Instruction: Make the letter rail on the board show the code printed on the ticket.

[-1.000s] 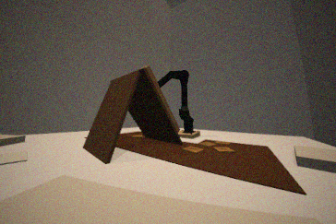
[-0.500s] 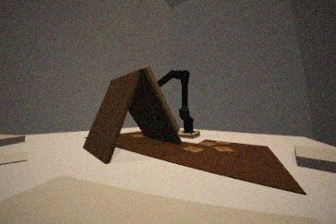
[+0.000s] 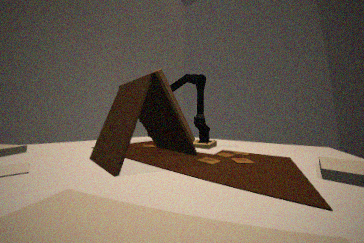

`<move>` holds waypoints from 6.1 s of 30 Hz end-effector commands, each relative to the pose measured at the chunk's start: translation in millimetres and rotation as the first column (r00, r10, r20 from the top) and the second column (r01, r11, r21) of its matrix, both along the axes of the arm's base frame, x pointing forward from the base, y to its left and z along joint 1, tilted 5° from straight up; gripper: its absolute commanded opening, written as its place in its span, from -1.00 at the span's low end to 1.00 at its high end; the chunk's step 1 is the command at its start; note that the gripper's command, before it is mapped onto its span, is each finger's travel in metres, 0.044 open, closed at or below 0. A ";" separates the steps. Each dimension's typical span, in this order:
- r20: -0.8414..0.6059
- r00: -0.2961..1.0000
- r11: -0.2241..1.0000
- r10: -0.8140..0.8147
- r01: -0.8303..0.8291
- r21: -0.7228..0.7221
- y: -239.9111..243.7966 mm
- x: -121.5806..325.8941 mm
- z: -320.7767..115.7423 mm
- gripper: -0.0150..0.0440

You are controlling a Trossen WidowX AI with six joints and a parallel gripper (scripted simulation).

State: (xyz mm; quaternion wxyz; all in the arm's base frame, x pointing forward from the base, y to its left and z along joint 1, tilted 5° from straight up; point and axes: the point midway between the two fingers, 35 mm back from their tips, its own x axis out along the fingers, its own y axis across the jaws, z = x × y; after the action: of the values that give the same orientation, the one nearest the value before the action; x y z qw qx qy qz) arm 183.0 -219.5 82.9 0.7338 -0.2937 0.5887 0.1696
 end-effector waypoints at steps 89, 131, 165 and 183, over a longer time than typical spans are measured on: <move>0.525 0.598 0.783 -0.606 0.332 0.525 -2.2 115.4 127.2 -0.49; 0.524 0.598 0.782 -0.607 0.332 0.527 18.6 117.3 126.6 -0.49; 0.523 0.598 0.781 -0.608 0.332 0.528 35.5 118.6 125.9 -0.49; 0.523 0.598 0.781 -0.608 0.332 0.529 44.5 119.4 125.5 -0.49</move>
State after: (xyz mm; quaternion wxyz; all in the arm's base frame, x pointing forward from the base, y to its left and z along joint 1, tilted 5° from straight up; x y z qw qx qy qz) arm 302.7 -177.0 210.3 0.9543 -0.0204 0.2955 -0.0399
